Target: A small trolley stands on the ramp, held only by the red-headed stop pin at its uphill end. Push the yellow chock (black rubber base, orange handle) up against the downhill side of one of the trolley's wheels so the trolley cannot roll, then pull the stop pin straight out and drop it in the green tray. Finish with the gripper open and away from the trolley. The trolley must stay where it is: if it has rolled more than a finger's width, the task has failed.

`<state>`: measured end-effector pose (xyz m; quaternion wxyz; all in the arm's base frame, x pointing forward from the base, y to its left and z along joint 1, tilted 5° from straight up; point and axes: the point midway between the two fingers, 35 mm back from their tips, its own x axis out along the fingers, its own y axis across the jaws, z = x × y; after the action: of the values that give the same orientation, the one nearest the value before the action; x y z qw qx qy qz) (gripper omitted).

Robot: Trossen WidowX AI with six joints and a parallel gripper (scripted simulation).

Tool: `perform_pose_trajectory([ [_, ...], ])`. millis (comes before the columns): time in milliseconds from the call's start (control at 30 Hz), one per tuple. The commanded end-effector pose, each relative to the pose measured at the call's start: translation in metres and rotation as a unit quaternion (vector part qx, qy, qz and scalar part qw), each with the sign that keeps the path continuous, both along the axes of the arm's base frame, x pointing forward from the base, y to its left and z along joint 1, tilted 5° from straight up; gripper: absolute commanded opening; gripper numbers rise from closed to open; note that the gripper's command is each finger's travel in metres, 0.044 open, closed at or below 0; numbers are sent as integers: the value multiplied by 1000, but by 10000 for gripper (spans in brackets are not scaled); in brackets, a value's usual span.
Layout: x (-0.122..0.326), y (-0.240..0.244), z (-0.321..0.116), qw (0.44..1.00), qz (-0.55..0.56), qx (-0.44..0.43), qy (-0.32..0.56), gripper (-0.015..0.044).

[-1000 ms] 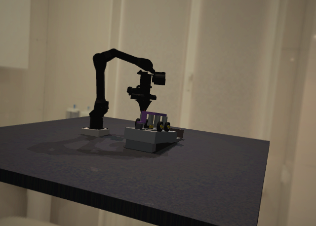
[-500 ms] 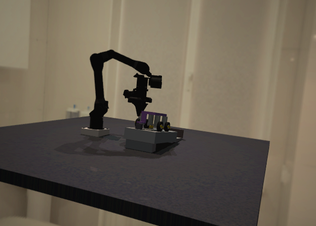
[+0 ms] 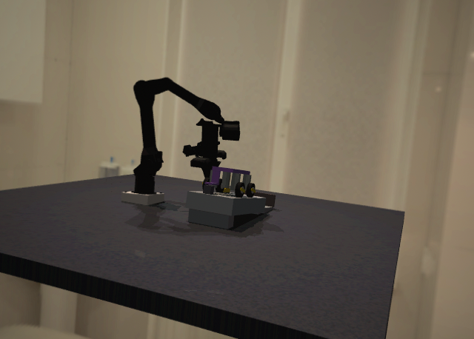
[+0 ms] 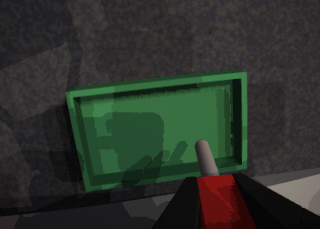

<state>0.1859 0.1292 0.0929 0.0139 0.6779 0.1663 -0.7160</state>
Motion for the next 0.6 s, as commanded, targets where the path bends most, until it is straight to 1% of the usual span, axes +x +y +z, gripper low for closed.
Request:
perform_pose_trajectory([
  [0,-2,7,-11,1000,1,13,3,0],
  [267,-7,21,-33,1000,1,14,3,0],
  [433,-8,23,-35,1000,1,14,3,0],
  [567,-7,22,-35,1000,1,14,3,105],
])
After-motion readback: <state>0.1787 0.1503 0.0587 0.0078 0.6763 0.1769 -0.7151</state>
